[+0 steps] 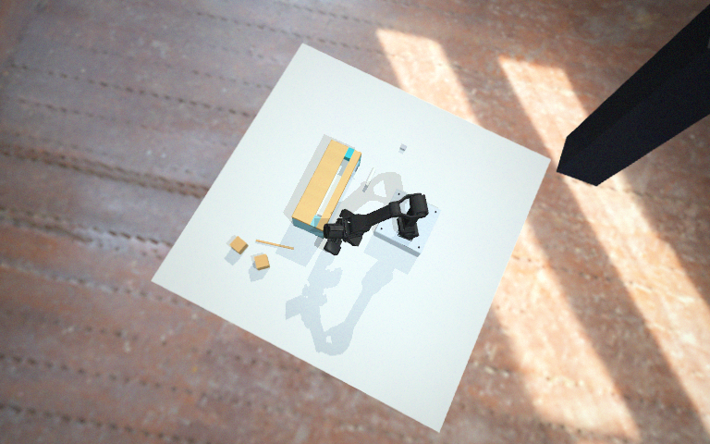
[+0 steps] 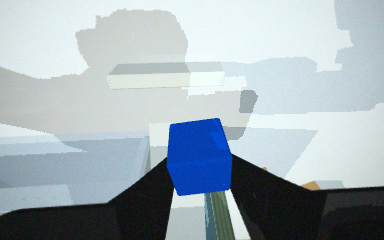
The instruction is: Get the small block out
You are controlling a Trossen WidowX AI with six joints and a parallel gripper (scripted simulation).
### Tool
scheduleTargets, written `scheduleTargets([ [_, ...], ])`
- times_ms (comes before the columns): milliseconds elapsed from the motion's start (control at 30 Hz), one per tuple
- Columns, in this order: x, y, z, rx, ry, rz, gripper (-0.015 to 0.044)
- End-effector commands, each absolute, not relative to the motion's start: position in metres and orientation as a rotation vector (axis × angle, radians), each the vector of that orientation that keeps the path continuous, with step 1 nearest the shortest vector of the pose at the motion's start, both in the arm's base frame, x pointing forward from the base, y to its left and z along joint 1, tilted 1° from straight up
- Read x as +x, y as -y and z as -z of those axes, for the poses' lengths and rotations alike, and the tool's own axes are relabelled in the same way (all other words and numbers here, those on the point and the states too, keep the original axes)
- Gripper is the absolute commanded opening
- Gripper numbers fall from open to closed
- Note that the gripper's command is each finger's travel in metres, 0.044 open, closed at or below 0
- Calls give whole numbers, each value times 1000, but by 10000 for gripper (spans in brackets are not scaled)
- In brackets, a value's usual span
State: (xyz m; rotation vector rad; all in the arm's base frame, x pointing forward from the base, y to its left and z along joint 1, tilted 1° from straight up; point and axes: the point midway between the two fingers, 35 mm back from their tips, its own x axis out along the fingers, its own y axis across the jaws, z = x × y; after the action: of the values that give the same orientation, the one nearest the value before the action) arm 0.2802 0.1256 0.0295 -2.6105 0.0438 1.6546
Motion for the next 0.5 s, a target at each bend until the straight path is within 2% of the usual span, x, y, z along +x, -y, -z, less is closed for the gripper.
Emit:
scheduleTargets([
  [0, 278, -125, -42, -2628, 15, -1663, 0],
  [467, 257, -117, -95, -2751, 366, -1671, 0],
])
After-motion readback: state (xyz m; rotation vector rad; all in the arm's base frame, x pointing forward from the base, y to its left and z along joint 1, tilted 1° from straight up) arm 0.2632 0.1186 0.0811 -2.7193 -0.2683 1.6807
